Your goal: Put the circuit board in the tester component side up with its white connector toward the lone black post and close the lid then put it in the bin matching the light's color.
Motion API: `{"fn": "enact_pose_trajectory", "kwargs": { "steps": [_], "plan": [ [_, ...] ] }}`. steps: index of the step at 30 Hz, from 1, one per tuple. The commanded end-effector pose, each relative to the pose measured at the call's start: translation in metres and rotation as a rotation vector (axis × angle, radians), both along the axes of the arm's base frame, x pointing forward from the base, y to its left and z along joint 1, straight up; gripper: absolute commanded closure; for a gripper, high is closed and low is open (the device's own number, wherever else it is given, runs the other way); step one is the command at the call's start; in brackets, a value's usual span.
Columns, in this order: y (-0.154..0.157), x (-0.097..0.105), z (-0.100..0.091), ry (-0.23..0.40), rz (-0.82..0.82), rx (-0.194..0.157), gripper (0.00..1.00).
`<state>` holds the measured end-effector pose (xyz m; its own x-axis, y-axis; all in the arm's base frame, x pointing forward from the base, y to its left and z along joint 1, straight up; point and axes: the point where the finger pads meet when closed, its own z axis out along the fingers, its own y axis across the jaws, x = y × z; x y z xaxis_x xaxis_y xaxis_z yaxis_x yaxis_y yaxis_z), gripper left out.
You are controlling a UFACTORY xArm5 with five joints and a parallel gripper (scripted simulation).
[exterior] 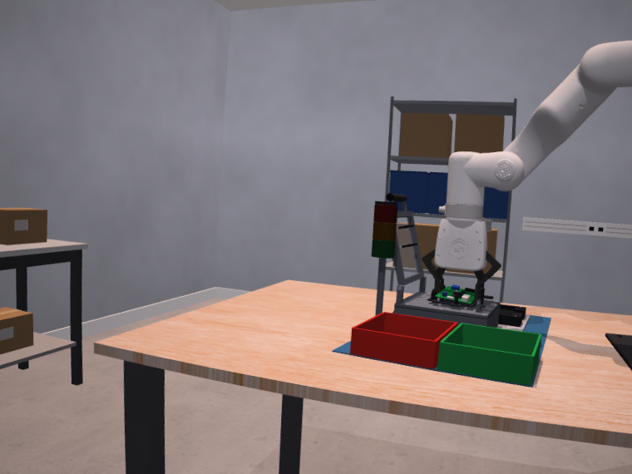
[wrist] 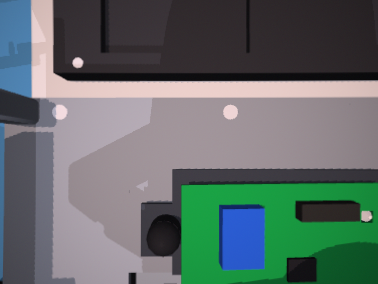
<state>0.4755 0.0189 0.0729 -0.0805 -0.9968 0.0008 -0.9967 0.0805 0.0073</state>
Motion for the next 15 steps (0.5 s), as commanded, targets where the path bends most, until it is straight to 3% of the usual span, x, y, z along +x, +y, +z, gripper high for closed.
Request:
{"fn": "enact_pose_trajectory", "kwargs": {
  "steps": [1,15],
  "plan": [
    [0.0000,0.0028,0.0046,-0.008,0.000,0.000,0.21],
    [0.0001,0.0028,0.0128,-0.008,0.000,0.000,0.21]
  ]
}}
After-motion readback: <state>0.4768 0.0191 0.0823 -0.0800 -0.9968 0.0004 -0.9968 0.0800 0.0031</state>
